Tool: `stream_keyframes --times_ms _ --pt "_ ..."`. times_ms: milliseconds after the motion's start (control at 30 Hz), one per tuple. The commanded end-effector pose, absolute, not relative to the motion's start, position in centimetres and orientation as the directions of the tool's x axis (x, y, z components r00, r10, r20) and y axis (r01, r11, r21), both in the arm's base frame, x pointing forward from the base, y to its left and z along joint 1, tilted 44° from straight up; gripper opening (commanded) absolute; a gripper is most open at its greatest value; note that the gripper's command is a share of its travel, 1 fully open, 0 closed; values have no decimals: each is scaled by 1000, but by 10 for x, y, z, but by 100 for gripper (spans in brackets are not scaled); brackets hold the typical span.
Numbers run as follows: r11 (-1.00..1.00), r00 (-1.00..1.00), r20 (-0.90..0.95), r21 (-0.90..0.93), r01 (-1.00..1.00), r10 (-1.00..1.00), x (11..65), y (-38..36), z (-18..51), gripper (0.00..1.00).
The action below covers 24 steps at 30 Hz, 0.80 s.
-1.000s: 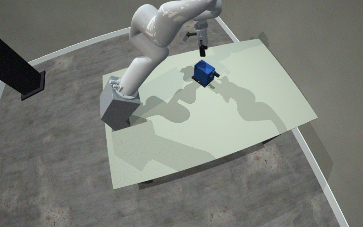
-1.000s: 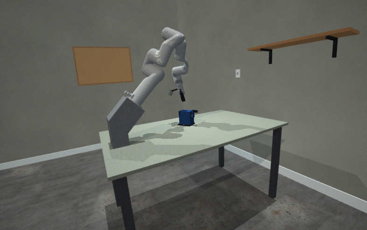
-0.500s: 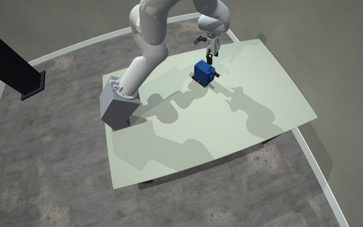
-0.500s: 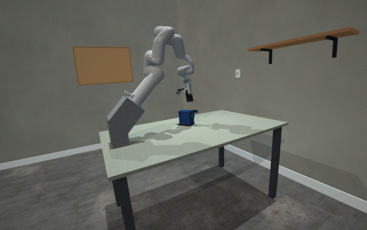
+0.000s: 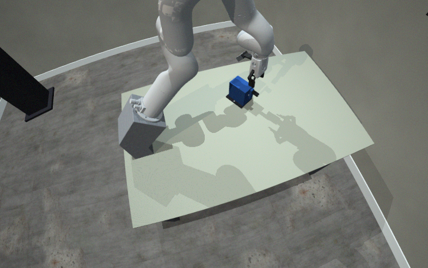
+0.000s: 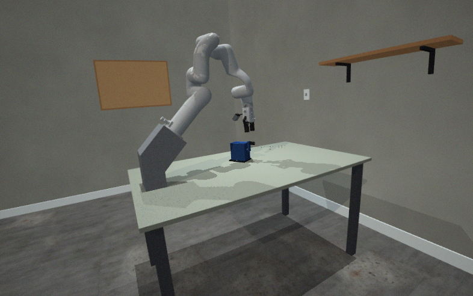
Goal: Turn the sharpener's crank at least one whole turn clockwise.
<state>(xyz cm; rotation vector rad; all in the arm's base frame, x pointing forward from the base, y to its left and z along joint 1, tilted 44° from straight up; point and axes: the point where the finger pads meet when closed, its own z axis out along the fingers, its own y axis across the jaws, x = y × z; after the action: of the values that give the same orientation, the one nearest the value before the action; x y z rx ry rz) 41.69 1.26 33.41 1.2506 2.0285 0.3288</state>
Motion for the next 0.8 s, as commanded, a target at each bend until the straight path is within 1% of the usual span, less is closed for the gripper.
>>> stream_keyframes --times_ms 0,200,567,600,767 --pt "467 -275 -392 575 671 878 419 3 337 100" --pt "415 -250 -339 612 673 907 422 -13 341 100" --pt "405 -245 -330 619 673 912 423 -16 342 100" --pt "405 -245 -330 619 673 912 423 -16 342 0" --pt "405 -245 -330 619 673 912 423 -16 342 0"
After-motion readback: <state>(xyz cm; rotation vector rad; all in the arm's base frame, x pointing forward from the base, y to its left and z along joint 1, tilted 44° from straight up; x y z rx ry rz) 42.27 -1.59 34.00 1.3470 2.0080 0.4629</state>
